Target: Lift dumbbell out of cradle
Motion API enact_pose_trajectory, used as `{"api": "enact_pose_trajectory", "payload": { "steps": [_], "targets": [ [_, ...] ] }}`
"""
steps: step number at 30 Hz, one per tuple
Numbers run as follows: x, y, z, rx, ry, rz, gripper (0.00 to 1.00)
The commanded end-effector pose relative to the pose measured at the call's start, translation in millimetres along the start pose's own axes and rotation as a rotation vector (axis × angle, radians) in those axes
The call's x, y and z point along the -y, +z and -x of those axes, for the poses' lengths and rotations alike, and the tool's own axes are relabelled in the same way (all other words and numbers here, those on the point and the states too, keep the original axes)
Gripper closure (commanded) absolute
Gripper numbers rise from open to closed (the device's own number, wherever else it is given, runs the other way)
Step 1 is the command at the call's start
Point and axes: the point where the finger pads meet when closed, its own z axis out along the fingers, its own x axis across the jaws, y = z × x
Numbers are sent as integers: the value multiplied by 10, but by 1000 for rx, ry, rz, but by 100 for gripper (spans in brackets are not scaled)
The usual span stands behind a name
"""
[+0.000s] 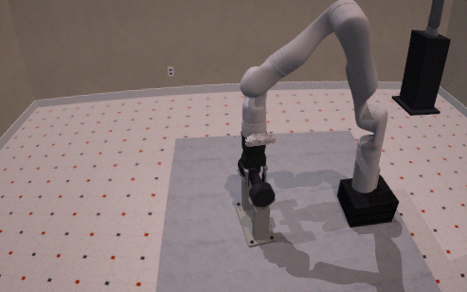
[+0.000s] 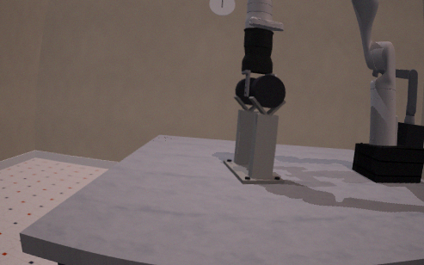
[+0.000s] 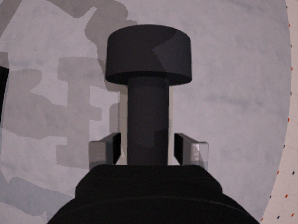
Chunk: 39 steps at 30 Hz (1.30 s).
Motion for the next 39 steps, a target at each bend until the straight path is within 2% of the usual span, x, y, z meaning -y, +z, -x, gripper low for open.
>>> {"api": "enact_pose_trajectory", "payload": {
  "steps": [1, 10, 11, 39],
  "targets": [
    [-17, 10, 2, 2, 3, 2, 0],
    [-17, 10, 2, 2, 3, 2, 0],
    [-17, 10, 2, 2, 3, 2, 100],
    [-17, 10, 2, 2, 3, 2, 100]
  ]
}}
